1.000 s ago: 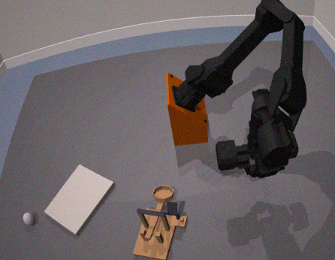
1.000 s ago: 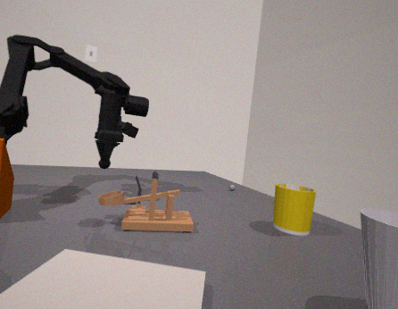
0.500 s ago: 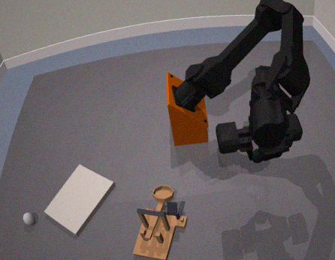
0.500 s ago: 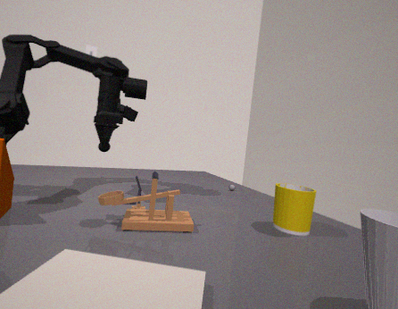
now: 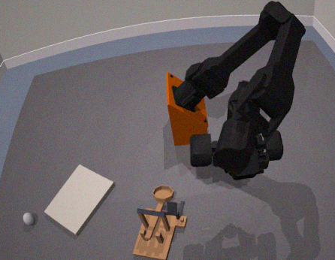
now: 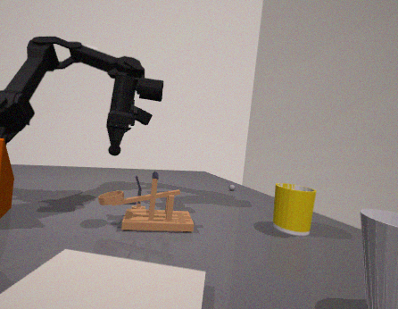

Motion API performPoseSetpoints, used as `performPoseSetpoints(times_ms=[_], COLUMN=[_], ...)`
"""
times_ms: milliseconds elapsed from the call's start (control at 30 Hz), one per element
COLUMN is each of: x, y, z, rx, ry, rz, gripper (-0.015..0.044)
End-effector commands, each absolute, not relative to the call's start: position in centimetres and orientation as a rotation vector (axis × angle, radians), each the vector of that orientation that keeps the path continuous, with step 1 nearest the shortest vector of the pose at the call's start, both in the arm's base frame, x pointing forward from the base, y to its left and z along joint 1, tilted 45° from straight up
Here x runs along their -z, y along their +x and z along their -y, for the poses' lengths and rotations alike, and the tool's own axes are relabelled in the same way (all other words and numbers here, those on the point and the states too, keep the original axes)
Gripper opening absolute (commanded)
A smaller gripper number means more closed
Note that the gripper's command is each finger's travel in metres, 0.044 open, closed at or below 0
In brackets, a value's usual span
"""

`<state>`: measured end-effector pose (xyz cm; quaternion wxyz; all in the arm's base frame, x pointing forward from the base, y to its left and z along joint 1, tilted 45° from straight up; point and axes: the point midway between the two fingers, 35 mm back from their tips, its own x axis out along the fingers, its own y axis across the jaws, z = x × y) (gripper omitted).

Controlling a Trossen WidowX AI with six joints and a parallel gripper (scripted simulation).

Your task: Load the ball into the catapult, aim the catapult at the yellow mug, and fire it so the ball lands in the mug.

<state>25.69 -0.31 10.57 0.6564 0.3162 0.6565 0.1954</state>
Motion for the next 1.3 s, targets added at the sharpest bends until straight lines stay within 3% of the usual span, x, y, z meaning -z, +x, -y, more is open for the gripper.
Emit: performPoseSetpoints(times_ms=[0, 1267], x=[-9.2, 3.8], y=[25.9, 23.6], z=[1.5, 9.5], rx=[-0.432, -0.489], ry=[0.726, 0.886], rz=[-1.528, -1.795], gripper=[0.0000, 0.0000])
